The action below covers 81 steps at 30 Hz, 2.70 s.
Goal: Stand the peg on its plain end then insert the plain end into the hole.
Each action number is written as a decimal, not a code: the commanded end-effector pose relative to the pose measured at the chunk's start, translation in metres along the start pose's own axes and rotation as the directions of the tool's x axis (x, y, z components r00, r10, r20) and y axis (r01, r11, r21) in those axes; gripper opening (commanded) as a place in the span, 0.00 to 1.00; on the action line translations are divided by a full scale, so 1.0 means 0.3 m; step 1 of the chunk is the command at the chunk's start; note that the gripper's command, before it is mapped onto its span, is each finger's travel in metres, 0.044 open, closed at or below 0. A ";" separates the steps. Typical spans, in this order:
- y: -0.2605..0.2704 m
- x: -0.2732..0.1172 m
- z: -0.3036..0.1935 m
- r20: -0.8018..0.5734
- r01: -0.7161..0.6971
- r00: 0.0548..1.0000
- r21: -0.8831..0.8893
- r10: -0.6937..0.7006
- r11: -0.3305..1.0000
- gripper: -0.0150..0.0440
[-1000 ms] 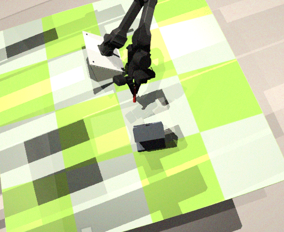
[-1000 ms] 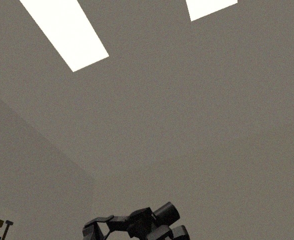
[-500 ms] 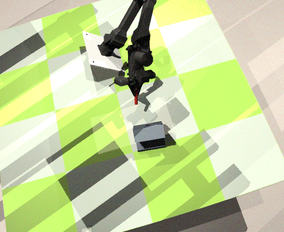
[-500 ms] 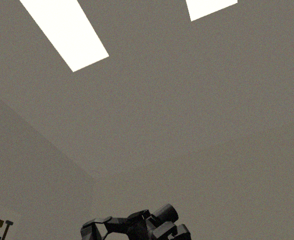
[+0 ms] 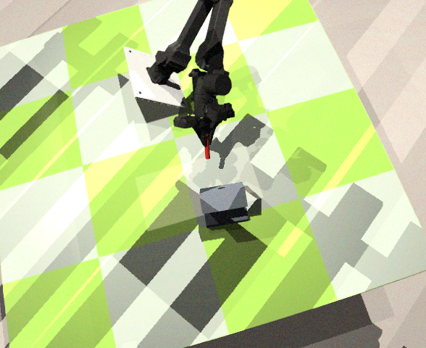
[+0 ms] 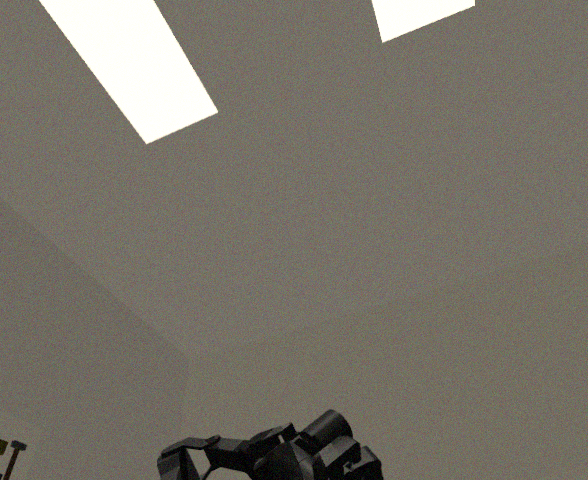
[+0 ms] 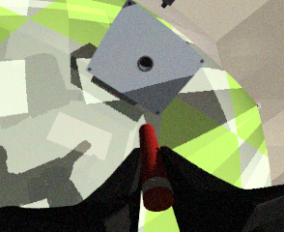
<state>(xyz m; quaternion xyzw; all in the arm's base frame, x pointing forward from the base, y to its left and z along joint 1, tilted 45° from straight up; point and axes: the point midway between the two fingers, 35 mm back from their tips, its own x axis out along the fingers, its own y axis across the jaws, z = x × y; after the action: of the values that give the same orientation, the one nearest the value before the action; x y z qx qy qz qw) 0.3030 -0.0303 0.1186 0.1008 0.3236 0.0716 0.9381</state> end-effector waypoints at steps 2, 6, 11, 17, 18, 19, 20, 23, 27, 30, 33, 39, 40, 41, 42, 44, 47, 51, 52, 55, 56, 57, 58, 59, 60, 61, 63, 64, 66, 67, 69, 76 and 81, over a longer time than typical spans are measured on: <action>-0.002 0.000 0.009 0.031 0.014 0.999 -0.028 -0.013 1.000 0.25; -0.002 -0.001 0.022 0.062 0.023 0.998 -0.046 -0.020 0.999 0.25; -0.002 0.001 0.031 0.079 0.028 0.997 -0.057 -0.024 0.998 0.25; -0.005 0.016 0.044 0.093 0.033 0.995 -0.066 -0.027 0.997 0.25; -0.005 0.019 0.047 0.095 0.034 0.995 -0.067 -0.028 0.997 0.25; -0.006 0.022 0.049 0.098 0.035 0.995 -0.069 -0.028 0.997 0.25; -0.006 0.025 0.052 0.100 0.036 0.995 -0.070 -0.029 0.997 0.25; -0.007 0.034 0.059 0.107 0.039 0.994 -0.075 -0.030 0.996 0.25; -0.008 0.045 0.068 0.118 0.042 0.993 -0.081 -0.033 0.996 0.25; -0.009 0.054 0.075 0.125 0.045 0.992 -0.085 -0.034 0.995 0.25; -0.009 0.063 0.082 0.133 0.048 0.991 -0.090 -0.035 0.995 0.25; -0.010 0.080 0.094 0.148 0.053 0.988 -0.098 -0.038 0.994 0.25; -0.010 0.083 0.096 0.151 0.054 0.988 -0.099 -0.038 0.994 0.25; -0.010 0.086 0.098 0.153 0.055 0.987 -0.101 -0.039 0.993 0.25; -0.010 0.089 0.100 0.156 0.055 0.987 -0.102 -0.039 0.993 0.25; -0.010 0.095 0.104 0.161 0.057 0.986 -0.104 -0.040 0.993 0.25; -0.009 0.104 0.109 0.169 0.060 0.985 -0.108 -0.041 0.992 0.25; -0.009 0.116 0.116 0.180 0.063 0.983 -0.113 -0.042 0.992 0.25; -0.009 0.119 0.118 0.182 0.064 0.982 -0.114 -0.042 0.991 0.25; -0.008 0.127 0.123 0.190 0.066 0.981 -0.118 -0.043 0.991 0.25; -0.008 0.130 0.124 0.193 0.067 0.980 -0.119 -0.043 0.991 0.25; -0.008 0.133 0.126 0.196 0.068 0.980 -0.120 -0.044 0.990 0.25; -0.007 0.136 0.127 0.198 0.069 0.979 -0.121 -0.044 0.990 0.25; -0.007 0.139 0.128 0.201 0.070 0.979 -0.122 -0.044 0.990 0.25; -0.007 0.140 0.129 0.201 0.070 0.979 -0.122 -0.044 0.990 0.25; -0.007 0.141 0.129 0.202 0.070 0.978 -0.122 -0.044 0.990 0.25; -0.007 0.143 0.130 0.205 0.071 0.978 -0.122 -0.044 0.990 0.25; -0.006 0.146 0.131 0.207 0.071 0.977 -0.122 -0.045 0.990 0.25; -0.006 0.151 0.133 0.212 0.072 0.976 -0.123 -0.045 0.990 0.25; -0.005 0.153 0.134 0.214 0.073 0.976 -0.123 -0.045 0.990 0.25; -0.005 0.158 0.135 0.219 0.074 0.975 -0.123 -0.046 0.990 0.25; -0.004 0.177 0.139 0.222 0.075 0.974 -0.126 -0.046 0.989 0.25; -0.005 0.201 0.143 0.224 0.076 0.973 -0.128 -0.046 0.989 0.25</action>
<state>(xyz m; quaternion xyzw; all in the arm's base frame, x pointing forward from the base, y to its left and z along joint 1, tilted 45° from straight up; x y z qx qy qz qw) 0.3728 -0.0256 0.1159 0.0325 0.2170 0.0553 0.9741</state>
